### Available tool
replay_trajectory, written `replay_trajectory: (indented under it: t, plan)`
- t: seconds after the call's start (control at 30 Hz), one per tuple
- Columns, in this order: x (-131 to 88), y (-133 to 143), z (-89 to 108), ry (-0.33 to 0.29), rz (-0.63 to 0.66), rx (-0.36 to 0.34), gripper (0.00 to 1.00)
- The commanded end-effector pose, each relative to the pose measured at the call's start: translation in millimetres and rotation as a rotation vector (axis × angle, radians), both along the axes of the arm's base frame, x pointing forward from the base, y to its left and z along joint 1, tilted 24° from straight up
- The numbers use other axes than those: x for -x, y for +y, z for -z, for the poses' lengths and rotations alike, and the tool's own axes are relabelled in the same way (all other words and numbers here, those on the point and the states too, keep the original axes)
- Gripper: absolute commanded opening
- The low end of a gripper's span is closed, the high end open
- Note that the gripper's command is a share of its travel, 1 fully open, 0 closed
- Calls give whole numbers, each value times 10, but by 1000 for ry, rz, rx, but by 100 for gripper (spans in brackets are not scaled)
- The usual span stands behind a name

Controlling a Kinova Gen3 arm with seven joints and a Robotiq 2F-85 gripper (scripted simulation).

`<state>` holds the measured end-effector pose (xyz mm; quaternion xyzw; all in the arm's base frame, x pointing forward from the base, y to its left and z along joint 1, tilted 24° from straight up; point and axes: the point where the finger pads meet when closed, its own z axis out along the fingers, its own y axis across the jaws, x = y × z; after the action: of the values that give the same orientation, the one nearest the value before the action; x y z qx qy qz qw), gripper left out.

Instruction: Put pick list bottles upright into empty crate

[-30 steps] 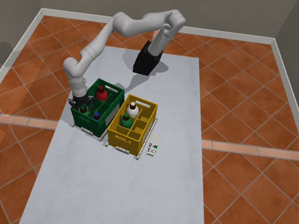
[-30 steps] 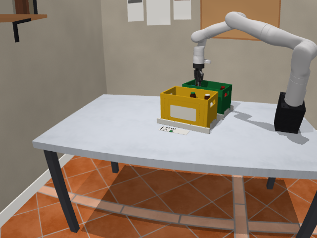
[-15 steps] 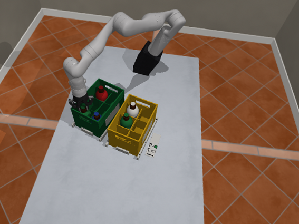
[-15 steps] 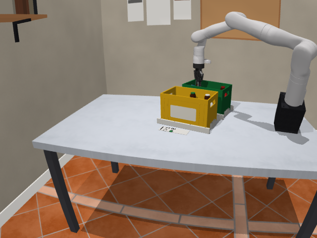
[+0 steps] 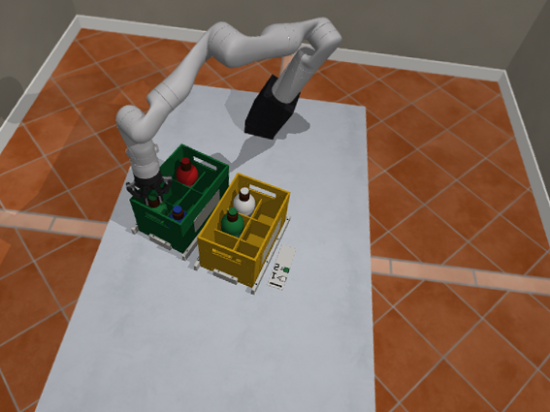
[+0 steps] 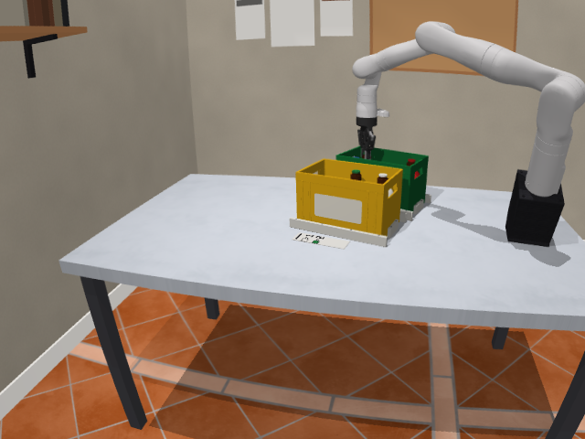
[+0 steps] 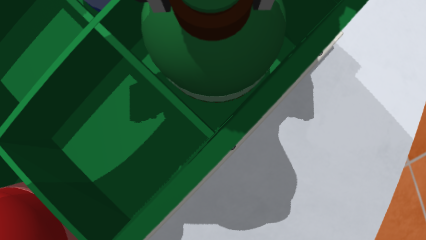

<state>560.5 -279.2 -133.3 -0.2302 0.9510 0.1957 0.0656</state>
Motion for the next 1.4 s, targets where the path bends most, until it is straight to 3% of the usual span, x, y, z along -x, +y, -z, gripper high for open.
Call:
replay_trajectory:
  t: [0.0,0.57,0.6,1.37]
  plan:
    - [-6,-11,-13,-2,1,2,40]
    - [-1,-50,-103,-2,1,1,40]
    - [-1,-57,-119,-2,1,1,10]
    - [12,-198,-439,-2,1,2,10]
